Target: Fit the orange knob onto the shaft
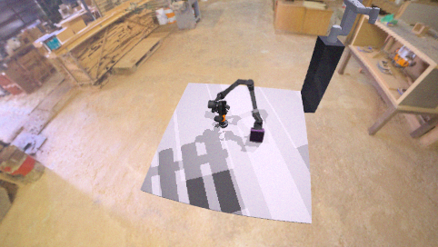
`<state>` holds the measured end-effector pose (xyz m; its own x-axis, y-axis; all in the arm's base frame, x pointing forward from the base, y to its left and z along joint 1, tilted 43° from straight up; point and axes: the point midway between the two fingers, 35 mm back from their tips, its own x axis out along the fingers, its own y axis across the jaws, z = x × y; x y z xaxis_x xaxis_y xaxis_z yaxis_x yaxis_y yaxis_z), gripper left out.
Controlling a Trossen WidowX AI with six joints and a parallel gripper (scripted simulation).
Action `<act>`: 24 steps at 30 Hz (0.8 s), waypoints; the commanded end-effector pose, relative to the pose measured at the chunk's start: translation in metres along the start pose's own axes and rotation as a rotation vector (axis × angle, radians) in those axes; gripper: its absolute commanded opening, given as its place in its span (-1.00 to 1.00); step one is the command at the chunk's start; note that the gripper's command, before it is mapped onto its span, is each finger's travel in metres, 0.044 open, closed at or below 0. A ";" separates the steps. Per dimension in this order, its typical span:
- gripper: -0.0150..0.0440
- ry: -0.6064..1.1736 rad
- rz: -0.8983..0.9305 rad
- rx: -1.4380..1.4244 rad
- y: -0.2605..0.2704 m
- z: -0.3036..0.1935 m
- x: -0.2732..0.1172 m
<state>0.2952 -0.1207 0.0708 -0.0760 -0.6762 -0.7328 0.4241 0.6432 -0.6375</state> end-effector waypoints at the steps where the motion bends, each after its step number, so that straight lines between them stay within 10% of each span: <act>1: -0.49 -0.001 -0.001 0.004 -0.001 0.000 -0.001; 24: -0.49 -0.001 -0.001 0.005 0.000 0.000 0.002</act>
<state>0.2952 -0.1217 0.0699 -0.0764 -0.6761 -0.7329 0.4289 0.6413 -0.6363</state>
